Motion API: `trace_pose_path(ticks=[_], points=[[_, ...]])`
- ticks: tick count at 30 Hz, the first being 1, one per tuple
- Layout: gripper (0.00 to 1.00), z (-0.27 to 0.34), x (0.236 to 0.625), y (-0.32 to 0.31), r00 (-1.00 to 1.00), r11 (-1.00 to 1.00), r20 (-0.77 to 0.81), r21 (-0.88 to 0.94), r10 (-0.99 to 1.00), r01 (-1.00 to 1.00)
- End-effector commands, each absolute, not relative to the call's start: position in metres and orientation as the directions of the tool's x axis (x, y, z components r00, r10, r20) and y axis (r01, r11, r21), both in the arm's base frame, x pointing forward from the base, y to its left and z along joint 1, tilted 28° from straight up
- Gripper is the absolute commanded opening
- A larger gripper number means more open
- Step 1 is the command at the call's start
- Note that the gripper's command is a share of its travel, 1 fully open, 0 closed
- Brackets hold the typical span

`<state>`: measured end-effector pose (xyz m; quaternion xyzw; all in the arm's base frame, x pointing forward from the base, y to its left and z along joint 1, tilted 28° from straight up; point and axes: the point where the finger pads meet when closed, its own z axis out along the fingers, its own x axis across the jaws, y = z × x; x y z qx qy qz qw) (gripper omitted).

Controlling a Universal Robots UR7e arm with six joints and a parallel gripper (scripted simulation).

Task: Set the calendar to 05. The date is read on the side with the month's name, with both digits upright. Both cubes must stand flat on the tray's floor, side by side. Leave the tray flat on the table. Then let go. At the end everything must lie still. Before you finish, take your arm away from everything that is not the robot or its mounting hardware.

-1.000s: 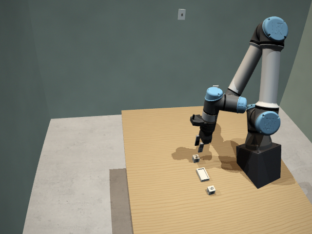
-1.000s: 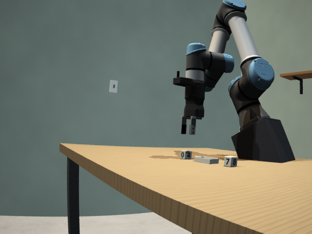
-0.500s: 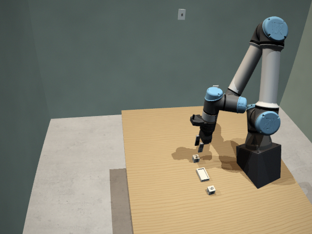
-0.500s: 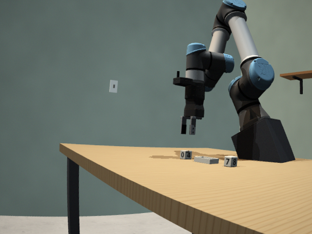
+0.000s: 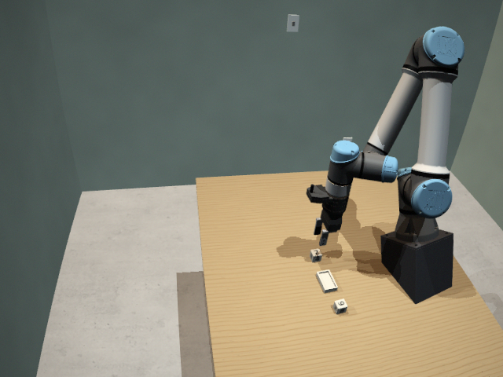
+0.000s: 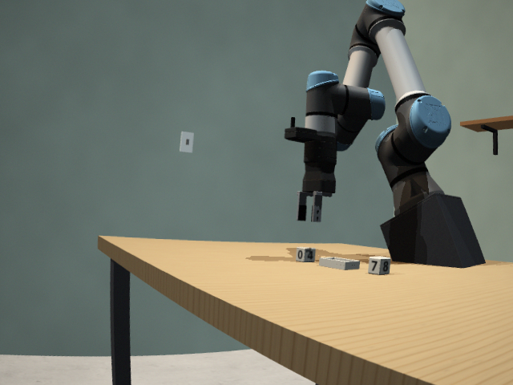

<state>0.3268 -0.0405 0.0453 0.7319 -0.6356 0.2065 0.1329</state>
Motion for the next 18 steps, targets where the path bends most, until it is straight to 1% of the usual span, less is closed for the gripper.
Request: trace_pose_path(ticks=[1,18], points=[[0.90,0.045,0.327,-0.041,0.106,-0.157,0.471,-0.069,-0.876,-0.985],[0.90,0.031,0.329,-0.048,0.106,-0.156,0.470,-0.069,-0.876,-0.985]])
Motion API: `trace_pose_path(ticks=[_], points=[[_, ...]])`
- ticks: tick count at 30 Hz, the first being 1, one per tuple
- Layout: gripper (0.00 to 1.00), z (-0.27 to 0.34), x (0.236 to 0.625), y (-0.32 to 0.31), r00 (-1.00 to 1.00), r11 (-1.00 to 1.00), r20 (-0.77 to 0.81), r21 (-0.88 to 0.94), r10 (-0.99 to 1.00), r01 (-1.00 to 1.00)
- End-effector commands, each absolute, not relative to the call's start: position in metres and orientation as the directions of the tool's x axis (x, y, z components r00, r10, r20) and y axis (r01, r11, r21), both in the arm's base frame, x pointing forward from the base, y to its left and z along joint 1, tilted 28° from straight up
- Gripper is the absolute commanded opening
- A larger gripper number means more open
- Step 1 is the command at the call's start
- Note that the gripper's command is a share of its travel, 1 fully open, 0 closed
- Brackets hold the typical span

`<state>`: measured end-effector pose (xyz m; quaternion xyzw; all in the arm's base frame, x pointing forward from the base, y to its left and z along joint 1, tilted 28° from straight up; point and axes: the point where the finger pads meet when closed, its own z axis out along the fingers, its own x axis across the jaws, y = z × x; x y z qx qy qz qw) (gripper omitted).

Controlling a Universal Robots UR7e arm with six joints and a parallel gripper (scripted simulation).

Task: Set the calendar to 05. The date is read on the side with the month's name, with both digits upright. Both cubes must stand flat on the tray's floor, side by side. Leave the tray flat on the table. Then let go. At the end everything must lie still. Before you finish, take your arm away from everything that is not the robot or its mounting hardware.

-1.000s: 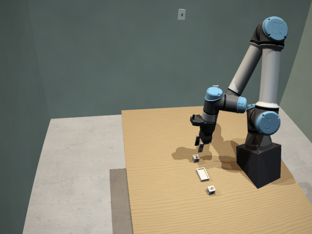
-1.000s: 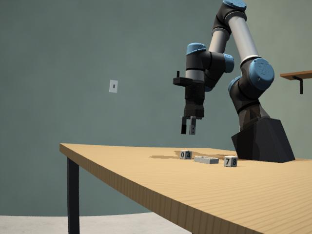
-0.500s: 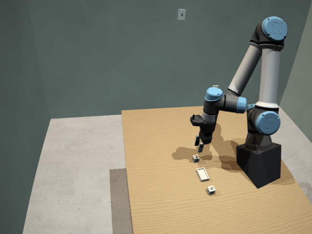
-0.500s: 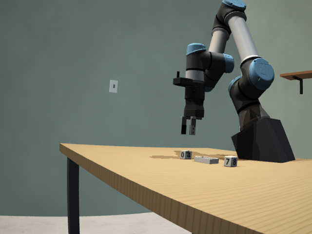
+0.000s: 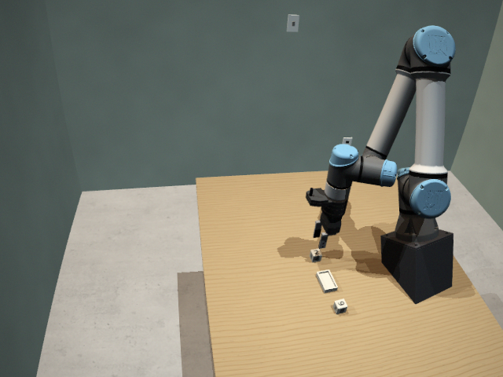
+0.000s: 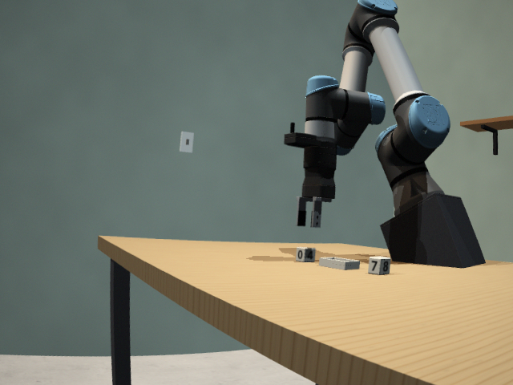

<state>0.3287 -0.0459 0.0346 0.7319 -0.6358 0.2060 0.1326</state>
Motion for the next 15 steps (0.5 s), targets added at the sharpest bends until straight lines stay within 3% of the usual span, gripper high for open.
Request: trace_pose_path(ticks=[1,15], points=[[0.90,0.030,0.330,-0.048,0.106,-0.156,0.470,-0.069,-0.876,-0.985],[0.90,0.011,0.333,-0.058,0.106,-0.156,0.470,-0.069,-0.876,-0.985]])
